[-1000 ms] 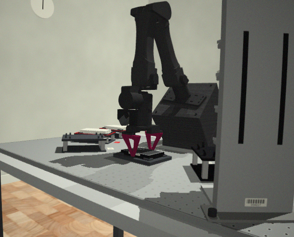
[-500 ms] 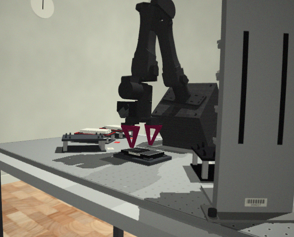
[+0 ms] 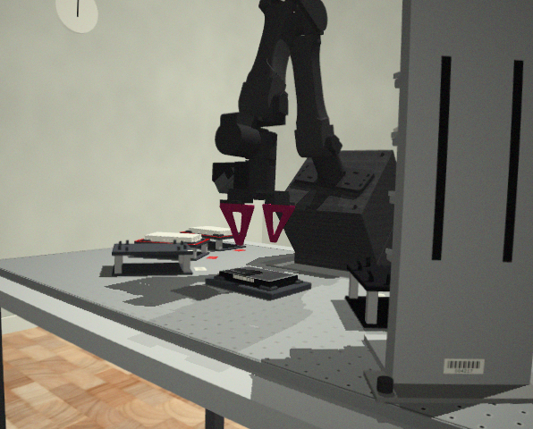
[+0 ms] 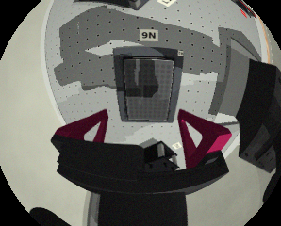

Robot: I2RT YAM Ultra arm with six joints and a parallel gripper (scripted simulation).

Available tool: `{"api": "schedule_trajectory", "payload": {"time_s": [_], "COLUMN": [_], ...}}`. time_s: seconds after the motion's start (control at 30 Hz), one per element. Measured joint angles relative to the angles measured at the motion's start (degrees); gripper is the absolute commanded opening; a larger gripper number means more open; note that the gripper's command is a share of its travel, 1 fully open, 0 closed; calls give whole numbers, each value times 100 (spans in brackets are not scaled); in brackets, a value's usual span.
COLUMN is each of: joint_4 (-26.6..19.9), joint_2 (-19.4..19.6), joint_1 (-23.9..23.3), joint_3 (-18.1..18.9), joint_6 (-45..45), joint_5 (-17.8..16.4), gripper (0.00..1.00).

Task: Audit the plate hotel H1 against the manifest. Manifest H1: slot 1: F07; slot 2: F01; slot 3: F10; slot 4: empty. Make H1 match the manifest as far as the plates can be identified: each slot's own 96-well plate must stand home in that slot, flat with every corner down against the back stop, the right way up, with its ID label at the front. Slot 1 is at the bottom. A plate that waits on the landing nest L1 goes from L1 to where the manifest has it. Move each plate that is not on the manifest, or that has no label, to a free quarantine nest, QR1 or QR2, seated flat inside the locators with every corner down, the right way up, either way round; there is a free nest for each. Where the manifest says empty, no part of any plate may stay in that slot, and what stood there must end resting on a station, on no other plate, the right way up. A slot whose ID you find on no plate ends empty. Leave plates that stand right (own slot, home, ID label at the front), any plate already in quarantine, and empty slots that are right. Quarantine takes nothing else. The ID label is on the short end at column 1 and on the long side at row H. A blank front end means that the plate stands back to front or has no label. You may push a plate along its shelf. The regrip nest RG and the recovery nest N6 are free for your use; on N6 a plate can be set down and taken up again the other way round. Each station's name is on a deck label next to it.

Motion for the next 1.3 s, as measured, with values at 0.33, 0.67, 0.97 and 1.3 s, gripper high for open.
{"api": "schedule_trajectory", "payload": {"time_s": [0.33,0.67,0.97,1.3], "joint_4": [-168,-181,-181,-181], "joint_2": [0,0,0,0], "joint_1": [0,0,0,0], "joint_3": [0,0,0,0], "joint_6": [-603,-1552,-2500,-3462], "joint_5": [2,2,2,4], "gripper": [100,100,100,100]}}
